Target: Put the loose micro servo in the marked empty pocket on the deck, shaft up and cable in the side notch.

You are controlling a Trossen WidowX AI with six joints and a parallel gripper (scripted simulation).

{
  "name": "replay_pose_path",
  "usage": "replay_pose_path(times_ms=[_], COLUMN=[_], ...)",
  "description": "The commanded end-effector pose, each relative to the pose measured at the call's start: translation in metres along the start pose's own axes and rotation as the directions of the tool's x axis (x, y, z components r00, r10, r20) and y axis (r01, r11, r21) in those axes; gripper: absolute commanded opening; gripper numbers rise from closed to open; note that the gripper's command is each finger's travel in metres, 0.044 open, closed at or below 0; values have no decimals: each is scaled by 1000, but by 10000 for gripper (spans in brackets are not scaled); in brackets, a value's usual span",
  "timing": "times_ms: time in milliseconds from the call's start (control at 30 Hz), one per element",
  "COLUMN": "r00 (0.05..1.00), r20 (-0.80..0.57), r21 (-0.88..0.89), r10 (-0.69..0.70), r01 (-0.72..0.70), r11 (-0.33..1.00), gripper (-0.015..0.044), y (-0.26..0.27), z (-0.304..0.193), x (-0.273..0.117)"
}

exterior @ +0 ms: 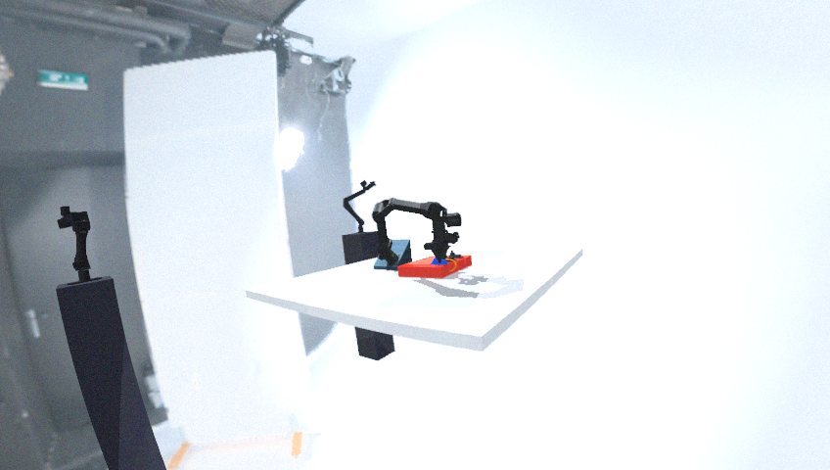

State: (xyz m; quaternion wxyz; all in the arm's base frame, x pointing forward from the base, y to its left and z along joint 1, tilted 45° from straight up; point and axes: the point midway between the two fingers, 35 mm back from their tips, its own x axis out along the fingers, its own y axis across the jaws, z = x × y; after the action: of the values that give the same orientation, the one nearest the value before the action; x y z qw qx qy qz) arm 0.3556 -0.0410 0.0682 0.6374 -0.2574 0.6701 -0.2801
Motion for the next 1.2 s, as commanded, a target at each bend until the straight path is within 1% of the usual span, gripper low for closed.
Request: replay_pose_path(times_ms=[0,200,300,467,633,700,767,933,967,1033,1167], r00=[1000,1000,1000,1000,1000,1000,1000,999,999,999,999], r20=[4,4,4,4,4,16,20,34,36,38,38], r21=[-7,-7,-7,-7,-7,-19,-32,-80,-89,-96,-96], r10=[-3,-3,-3,-1,-1,-2,1,5,3,2,2], r01=[3,3,3,2,2,3,-1,-2,0,2,2], r11=[1000,1000,1000,1000,1000,1000,999,997,996,995,995], gripper=[26,184,187,187,187,240,293,424,440,440,440], y=[0,0,1,0,0,1,3,4,3,2,2], z=[0,0,0,-2,0,-7,-23,-88,-101,-112,-112], x=[1,1,-1,-32,-34,-37,-50,-88,-93,-97,-97])
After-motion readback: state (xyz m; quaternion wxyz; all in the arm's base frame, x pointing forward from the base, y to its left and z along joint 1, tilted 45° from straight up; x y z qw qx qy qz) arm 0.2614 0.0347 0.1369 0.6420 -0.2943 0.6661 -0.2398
